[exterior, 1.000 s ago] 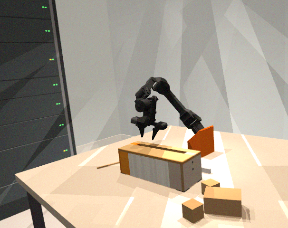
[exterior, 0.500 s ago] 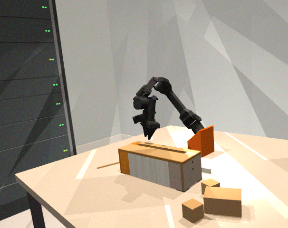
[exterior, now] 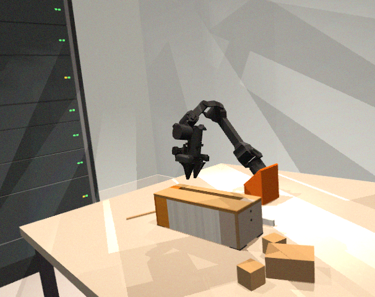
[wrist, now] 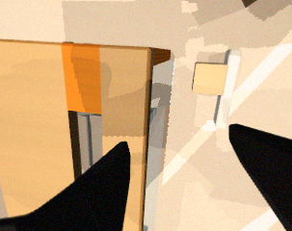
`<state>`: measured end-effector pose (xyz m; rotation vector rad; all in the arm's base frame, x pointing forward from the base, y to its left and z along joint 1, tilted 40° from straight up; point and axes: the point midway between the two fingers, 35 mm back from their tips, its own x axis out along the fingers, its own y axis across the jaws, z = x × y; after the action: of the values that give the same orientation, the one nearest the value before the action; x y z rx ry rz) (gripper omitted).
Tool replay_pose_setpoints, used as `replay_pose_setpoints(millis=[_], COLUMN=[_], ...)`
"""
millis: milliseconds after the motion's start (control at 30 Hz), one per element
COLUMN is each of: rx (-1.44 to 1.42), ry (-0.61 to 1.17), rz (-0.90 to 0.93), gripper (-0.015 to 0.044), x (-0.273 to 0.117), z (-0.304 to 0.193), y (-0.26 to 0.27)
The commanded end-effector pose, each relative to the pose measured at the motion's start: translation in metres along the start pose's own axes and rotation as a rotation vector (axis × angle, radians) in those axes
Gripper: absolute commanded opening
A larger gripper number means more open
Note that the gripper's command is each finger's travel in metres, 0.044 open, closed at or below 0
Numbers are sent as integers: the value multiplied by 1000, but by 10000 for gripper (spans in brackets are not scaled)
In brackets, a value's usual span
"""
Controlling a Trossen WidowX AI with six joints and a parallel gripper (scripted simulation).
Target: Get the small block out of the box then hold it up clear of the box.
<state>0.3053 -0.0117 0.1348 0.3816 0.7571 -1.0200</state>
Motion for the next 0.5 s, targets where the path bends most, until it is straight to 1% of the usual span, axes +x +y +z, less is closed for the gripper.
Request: replay_pose_setpoints(millis=[0,467], rx=[1011,1732], ry=[83,189], rz=[122,149], gripper=[285,285], x=[-11,-14], z=[13,18], y=[-12,-19])
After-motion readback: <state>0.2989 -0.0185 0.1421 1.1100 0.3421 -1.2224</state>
